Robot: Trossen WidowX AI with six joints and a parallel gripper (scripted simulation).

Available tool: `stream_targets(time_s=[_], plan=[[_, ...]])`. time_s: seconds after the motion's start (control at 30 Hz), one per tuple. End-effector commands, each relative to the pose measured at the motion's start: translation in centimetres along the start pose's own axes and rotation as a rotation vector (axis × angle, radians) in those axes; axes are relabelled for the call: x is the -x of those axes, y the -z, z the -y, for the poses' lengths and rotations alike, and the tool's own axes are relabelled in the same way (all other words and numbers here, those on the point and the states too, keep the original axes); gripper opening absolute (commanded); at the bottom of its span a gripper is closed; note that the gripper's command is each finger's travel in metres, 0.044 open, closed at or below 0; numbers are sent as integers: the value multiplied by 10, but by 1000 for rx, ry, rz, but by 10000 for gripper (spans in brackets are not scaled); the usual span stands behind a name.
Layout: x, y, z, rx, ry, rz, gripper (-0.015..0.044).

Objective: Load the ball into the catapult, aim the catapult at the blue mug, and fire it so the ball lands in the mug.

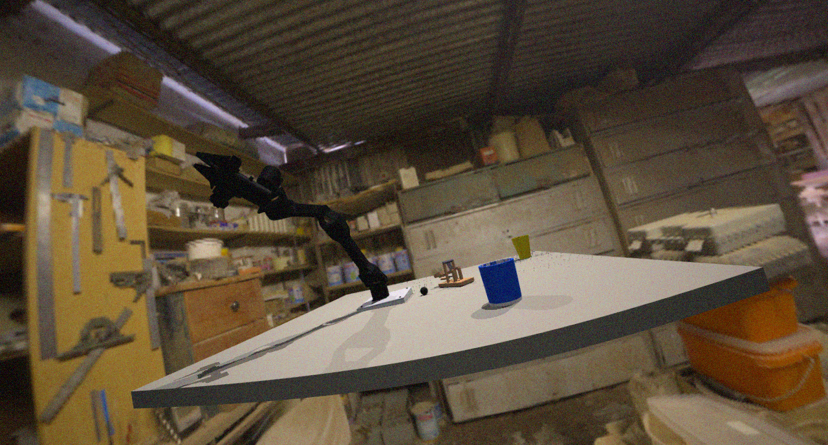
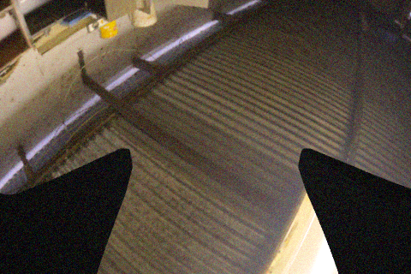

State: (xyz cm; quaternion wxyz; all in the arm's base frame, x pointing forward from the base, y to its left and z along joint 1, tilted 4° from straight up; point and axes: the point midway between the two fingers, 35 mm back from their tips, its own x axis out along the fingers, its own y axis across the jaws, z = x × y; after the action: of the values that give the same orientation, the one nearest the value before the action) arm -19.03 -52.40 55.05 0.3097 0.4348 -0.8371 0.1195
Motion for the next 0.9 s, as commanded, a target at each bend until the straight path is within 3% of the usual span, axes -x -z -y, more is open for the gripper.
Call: stream_targets(time_s=[0.0, 0.4, 0.87], plan=[[0, 0, 1, 2, 3, 2, 426], [32, -9, 99, 129, 213, 131, 440], [98, -8, 211, 290, 517, 226, 440]])
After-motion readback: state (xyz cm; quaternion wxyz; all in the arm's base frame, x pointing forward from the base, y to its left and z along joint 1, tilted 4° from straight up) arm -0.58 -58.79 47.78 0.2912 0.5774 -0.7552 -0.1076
